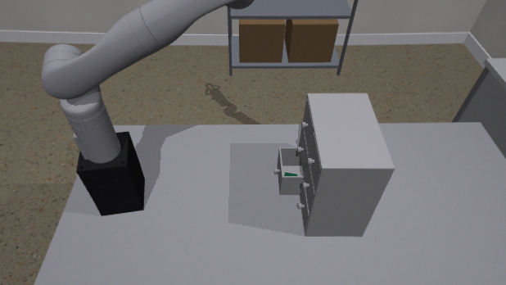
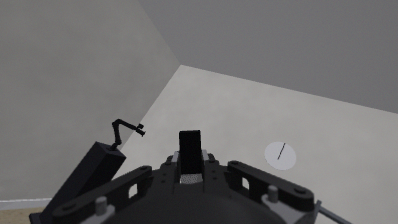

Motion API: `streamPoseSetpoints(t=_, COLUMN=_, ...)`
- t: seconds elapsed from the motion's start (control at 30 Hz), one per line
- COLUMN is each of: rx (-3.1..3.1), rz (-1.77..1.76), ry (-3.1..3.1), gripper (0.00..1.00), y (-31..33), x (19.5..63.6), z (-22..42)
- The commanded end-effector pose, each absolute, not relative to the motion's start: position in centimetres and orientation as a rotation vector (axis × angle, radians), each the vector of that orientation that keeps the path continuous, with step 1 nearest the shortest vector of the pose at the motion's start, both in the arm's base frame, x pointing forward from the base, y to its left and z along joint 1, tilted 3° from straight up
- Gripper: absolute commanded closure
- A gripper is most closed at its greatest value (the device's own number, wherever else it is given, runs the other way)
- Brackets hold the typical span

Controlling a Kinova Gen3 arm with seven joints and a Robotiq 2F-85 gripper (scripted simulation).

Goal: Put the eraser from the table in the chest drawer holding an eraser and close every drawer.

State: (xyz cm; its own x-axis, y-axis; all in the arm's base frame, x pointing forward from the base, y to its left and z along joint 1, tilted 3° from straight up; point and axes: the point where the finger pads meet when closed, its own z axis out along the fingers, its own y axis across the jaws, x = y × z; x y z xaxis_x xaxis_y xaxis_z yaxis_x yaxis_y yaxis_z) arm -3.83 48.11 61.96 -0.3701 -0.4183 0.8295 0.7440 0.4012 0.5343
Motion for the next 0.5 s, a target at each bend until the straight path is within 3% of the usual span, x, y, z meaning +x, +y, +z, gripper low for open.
streamPoseSetpoints(t=0.0, rx=-0.454, rz=-1.195, ry=-1.541, gripper=0.81, y=51.3, x=-0.7, z=57.7)
streamPoseSetpoints(t=0.33, rx=-1.068, rz=-0.907, ry=-1.601, gripper=0.81, y=56.7, x=11.2, z=39.0)
streamPoseSetpoints(t=0.47, rx=-1.187, rz=-0.852, ry=-1.592, gripper=0.81, y=56.7, x=13.6, z=35.3)
